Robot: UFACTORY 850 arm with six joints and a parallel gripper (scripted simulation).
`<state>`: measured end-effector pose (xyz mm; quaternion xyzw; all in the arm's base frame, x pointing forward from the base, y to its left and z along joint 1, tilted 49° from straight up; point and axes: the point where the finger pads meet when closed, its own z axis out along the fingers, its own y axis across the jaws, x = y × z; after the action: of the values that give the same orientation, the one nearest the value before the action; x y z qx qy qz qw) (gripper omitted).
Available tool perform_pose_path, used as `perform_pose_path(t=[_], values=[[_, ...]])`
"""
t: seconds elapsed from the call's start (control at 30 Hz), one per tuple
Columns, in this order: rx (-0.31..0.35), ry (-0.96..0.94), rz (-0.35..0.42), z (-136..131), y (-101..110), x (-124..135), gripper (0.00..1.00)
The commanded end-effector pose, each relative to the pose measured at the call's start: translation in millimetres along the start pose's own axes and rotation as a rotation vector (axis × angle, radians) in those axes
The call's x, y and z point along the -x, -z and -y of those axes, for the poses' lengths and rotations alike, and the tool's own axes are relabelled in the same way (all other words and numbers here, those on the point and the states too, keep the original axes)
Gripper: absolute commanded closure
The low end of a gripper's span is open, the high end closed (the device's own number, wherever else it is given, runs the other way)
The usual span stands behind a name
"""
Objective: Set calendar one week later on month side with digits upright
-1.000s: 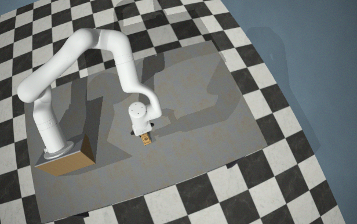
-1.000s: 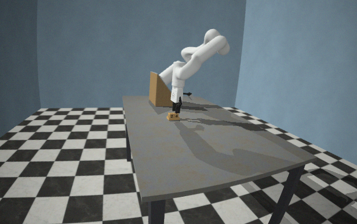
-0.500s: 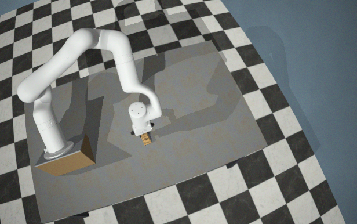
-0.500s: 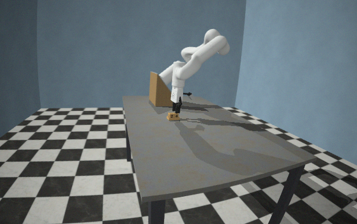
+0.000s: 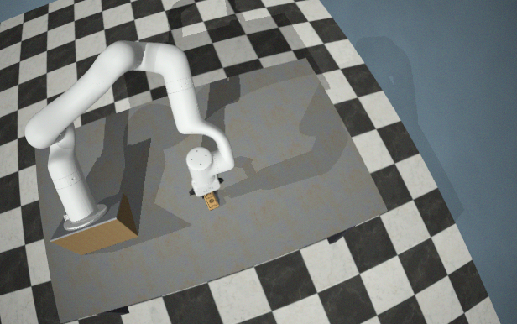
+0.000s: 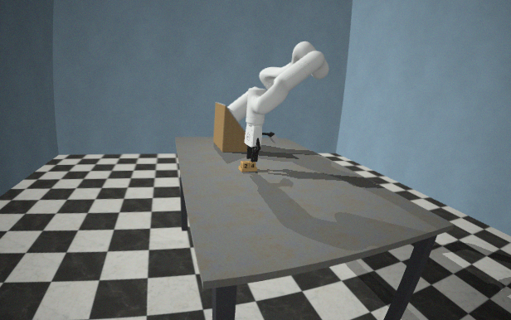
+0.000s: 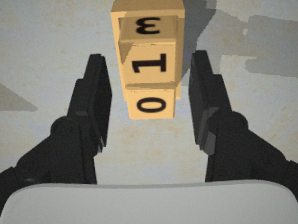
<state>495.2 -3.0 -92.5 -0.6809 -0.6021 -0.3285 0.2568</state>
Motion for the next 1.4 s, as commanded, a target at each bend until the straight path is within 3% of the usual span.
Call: perform_pose_path(t=[0.0, 0.87, 1.37], values=[[0.001, 0.0, 0.0, -0.7, 0.7, 0.1, 0.51], [0.001, 0.0, 0.0, -0.7, -0.3, 0.1, 0.51], [0.001, 0.0, 0.0, -0.8, -18.5, 0.2, 0.51]])
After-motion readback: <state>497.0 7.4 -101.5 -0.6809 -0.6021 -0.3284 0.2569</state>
